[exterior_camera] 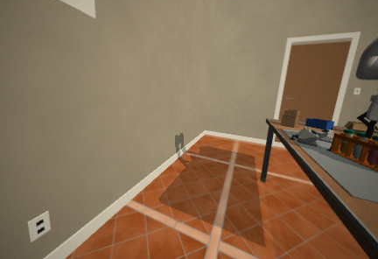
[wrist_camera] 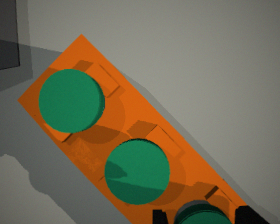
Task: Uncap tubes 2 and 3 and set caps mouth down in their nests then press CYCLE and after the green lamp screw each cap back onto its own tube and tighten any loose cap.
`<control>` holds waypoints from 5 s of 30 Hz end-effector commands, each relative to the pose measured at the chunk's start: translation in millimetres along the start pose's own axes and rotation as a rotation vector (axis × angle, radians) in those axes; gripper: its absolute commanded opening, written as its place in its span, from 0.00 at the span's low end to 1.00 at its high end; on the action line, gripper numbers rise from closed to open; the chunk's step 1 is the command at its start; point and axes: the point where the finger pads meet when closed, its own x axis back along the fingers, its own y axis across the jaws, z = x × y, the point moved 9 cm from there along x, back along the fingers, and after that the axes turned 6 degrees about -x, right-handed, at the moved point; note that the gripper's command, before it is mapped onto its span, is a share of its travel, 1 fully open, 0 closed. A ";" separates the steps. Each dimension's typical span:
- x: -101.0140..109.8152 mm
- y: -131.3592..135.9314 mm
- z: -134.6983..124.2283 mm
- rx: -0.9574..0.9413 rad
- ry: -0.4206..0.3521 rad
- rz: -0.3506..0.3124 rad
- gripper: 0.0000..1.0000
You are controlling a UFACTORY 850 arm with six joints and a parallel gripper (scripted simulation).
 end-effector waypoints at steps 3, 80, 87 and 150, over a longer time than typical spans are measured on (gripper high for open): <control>0.3 -5.1 -0.4 -0.027 -0.001 -0.052 0.46; 1.0 -5.2 -0.4 1.222 -0.034 -0.045 0.46; 1.0 -5.2 -0.4 0.961 -0.027 -0.047 0.46; 1.4 -5.3 -0.5 0.723 -0.021 -0.050 0.00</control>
